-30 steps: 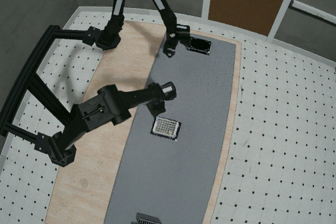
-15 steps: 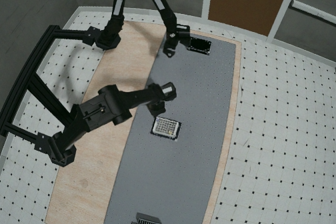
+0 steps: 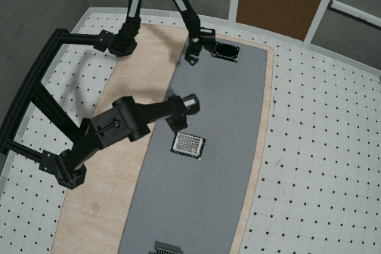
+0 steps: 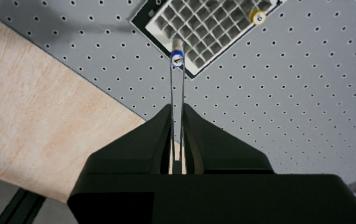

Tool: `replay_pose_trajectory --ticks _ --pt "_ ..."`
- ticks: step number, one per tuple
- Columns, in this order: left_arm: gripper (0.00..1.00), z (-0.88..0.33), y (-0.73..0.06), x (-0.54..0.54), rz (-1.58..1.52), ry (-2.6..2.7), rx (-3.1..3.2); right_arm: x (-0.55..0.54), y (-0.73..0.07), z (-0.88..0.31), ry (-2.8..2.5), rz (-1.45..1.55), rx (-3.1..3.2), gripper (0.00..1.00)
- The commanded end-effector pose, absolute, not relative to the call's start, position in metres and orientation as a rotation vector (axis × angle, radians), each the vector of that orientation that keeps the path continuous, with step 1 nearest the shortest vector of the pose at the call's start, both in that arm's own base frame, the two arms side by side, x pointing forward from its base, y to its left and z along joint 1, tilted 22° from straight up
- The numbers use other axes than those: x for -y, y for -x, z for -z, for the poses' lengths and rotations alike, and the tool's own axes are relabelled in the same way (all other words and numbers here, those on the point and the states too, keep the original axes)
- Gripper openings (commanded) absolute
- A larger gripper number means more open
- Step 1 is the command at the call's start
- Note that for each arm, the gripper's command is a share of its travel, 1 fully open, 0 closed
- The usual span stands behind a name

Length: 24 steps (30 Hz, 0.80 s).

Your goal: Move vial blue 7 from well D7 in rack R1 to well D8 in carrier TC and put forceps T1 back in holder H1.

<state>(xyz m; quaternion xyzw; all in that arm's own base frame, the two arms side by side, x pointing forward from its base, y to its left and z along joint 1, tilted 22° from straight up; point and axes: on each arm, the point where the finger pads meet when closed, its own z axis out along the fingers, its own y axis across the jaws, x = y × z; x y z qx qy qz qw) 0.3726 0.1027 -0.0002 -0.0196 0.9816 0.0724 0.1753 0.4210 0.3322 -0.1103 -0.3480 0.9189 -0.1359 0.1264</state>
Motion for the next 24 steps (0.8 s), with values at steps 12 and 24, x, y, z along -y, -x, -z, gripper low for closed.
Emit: replay_pose_trajectory --ticks 12,24 --pt "1.0 -0.0047 -0.3793 -0.1032 -0.211 0.043 -2.766 -0.3281 -0.4347 0.1261 0.999 0.401 -2.68 0.09" --pt "1.0 -0.0047 -0.3793 -0.1032 -0.211 0.043 -2.766 -0.3272 -0.4356 0.1288 0.998 0.403 -2.679 0.09"
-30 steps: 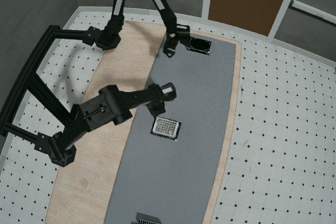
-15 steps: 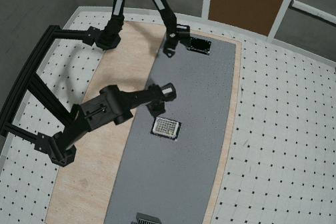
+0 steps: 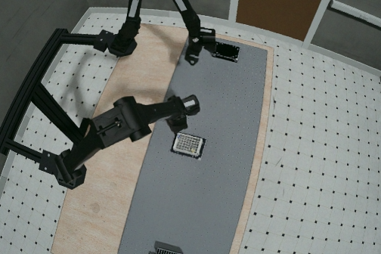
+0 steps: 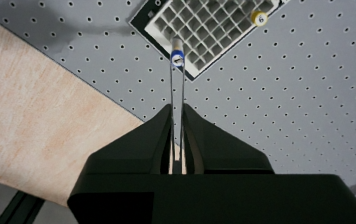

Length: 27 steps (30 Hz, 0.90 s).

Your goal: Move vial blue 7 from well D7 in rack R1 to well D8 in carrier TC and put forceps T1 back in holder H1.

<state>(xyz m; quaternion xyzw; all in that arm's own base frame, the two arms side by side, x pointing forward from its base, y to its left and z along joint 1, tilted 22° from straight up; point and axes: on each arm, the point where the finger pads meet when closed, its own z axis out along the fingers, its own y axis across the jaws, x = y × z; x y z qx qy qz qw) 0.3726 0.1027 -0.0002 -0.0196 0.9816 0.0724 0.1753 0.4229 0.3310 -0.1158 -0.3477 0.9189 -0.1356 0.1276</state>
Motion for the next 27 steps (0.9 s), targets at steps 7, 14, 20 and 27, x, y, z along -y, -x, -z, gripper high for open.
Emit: replay_pose_trajectory --ticks 7,14,20,27 --pt "1.0 -0.0047 -0.3793 -0.1032 -0.211 0.043 -2.766 -0.3268 -0.4361 0.1302 0.998 0.403 -2.678 0.09" --pt "1.0 -0.0047 -0.3793 -0.1032 -0.211 0.043 -2.766 -0.3264 -0.4367 0.1321 0.997 0.403 -2.677 0.09" --pt "1.0 -0.0047 -0.3793 -0.1032 -0.211 0.043 -2.766 -0.3246 -0.4379 0.1339 0.993 0.403 -2.679 0.09" --pt "1.0 -0.0047 -0.3793 -0.1032 -0.211 0.043 -2.766 -0.3245 -0.4387 0.1352 0.991 0.403 -2.677 0.09"
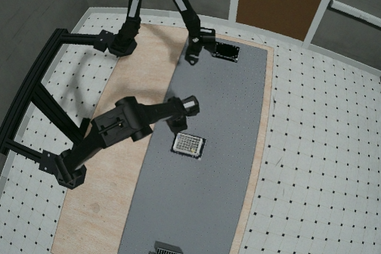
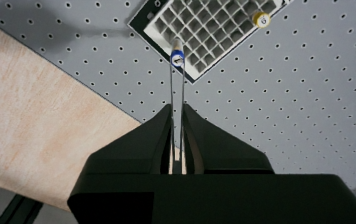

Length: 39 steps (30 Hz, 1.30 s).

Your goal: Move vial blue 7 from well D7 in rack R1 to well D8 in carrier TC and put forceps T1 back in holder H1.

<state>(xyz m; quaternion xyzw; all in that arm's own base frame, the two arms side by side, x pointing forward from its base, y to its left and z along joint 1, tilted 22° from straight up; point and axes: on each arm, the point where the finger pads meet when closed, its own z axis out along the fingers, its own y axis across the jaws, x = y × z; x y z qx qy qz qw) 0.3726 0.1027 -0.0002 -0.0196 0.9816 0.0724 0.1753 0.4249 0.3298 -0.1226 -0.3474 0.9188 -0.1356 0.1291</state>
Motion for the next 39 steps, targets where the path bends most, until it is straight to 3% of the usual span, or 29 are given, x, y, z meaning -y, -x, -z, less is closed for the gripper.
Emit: replay_pose_trajectory --ticks 1,39 --pt "1.0 -0.005 -0.379 -0.103 -0.211 0.043 -2.766 -0.327 -0.437 0.135 0.999 0.401 -2.673 0.09" --pt "1.0 -0.005 -0.379 -0.103 -0.211 0.043 -2.766 -0.324 -0.44 0.148 0.994 0.405 -2.668 0.09"
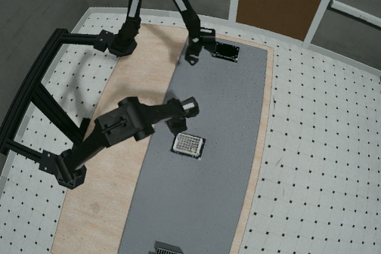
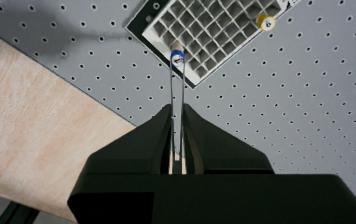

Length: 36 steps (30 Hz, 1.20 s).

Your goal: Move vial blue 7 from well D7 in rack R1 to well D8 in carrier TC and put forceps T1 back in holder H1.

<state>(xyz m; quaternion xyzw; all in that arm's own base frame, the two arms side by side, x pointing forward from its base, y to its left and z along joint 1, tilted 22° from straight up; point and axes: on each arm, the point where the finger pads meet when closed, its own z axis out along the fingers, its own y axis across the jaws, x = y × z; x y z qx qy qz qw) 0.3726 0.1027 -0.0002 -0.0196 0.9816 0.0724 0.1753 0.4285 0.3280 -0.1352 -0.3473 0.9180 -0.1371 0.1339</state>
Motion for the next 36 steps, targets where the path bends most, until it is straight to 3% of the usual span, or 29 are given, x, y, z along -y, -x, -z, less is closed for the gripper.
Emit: replay_pose_trajectory --ticks 1,36 --pt "1.0 -0.005 -0.379 -0.103 -0.211 0.043 -2.766 -0.323 -0.44 0.148 0.994 0.406 -2.668 0.09" --pt "1.0 -0.005 -0.379 -0.103 -0.211 0.043 -2.766 -0.334 -0.451 0.141 0.98 0.389 -2.65 0.09"
